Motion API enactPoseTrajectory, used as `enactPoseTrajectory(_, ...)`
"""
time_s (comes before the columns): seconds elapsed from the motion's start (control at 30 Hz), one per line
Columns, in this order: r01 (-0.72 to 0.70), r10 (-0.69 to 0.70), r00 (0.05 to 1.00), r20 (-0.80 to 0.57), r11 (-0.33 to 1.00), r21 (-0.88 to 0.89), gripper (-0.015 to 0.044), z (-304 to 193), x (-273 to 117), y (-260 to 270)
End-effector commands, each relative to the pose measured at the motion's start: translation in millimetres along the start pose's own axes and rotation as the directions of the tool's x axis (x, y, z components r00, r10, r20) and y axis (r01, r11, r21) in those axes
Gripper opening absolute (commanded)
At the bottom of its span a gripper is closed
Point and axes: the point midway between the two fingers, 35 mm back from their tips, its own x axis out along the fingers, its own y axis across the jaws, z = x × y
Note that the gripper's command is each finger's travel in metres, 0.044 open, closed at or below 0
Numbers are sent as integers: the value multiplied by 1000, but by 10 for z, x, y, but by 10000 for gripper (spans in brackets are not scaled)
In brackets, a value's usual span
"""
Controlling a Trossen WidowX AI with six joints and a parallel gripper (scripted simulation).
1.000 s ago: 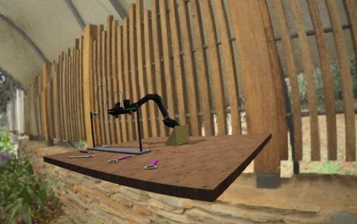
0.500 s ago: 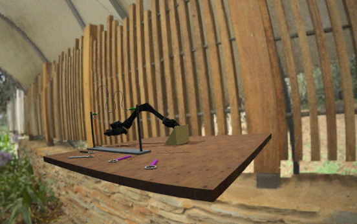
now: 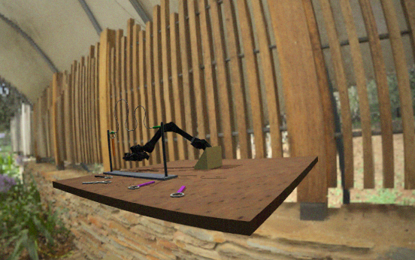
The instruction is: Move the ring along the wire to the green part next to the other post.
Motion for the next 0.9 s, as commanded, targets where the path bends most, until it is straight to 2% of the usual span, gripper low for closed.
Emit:
enactPoseTrajectory(0.0, -5, 5, 1000, 14, 1000, -3, 160, 255, 234, 12)
enactPoseTrajectory(0.13, -3, 3, 1000, 16, 1000, -1, 160, 443, 393, 15)
enactPoseTrajectory(0.87, -2, 2, 1000, 17, 1000, -1, 160, 440, 661, -17)
